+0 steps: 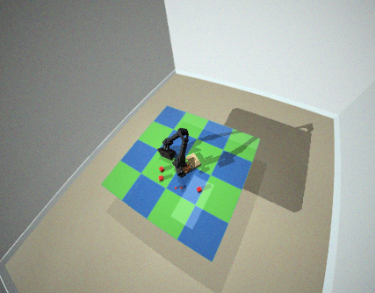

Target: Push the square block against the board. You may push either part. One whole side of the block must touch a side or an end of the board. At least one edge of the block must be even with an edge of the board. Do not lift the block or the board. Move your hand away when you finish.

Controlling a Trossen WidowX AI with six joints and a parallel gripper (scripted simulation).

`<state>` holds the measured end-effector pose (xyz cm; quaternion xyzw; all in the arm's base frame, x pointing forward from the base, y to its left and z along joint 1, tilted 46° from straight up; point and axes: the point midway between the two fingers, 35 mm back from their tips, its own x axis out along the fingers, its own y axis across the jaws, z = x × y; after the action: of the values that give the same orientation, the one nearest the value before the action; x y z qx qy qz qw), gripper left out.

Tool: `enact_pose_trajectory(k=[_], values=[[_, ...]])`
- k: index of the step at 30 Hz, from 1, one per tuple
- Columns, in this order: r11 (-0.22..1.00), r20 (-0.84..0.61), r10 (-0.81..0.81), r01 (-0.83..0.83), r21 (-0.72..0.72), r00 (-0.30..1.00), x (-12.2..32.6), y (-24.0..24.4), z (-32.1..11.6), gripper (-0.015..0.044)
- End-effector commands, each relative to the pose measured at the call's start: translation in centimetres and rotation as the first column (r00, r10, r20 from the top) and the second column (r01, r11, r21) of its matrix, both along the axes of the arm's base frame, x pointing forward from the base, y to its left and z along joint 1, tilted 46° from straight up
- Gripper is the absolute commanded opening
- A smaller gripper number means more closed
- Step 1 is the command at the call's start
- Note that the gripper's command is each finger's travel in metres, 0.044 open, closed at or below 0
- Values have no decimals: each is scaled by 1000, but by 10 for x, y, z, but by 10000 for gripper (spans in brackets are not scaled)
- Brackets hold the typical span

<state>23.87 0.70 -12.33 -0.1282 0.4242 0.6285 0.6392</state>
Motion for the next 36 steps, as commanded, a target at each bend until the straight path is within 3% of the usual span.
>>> enact_pose_trajectory(k=[1,19,36], values=[[1000,4,-4,4,0,1000,4,3,4,0],[1000,5,-5,5,-1,1000,14,19,18,0],[1000,5,-5,5,-2,1000,6,2,3,0]])
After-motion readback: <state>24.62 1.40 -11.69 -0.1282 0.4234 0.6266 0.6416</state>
